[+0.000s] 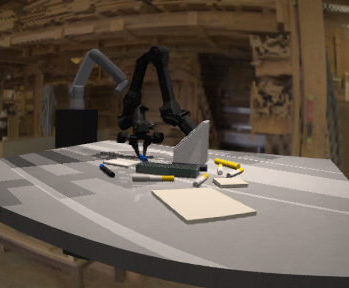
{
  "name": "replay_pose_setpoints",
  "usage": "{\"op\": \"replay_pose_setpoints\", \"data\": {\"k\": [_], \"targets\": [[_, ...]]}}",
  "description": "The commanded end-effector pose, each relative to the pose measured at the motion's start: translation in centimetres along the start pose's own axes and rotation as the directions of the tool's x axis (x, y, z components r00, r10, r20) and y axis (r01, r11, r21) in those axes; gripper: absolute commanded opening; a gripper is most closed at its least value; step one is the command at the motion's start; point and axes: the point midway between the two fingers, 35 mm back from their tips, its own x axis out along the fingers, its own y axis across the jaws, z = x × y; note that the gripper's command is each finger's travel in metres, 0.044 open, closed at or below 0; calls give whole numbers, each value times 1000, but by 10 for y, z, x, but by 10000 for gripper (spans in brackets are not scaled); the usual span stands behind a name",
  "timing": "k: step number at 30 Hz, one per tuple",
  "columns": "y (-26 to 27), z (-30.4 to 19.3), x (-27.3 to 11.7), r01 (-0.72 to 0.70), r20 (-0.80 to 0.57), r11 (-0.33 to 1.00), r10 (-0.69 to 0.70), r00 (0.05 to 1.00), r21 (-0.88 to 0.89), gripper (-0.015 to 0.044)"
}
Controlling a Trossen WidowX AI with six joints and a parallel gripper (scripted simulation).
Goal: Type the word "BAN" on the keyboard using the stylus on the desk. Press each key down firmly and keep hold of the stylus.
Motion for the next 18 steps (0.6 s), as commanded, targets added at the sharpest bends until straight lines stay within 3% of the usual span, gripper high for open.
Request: {"op": "replay_pose_setpoints", "data": {"k": [1,18], "targets": [[0,0,0,-1,-1,1000,1,1000,-1,0],[-1,22,-41,-4,-6,1000,4,1000,-3,0]]}}
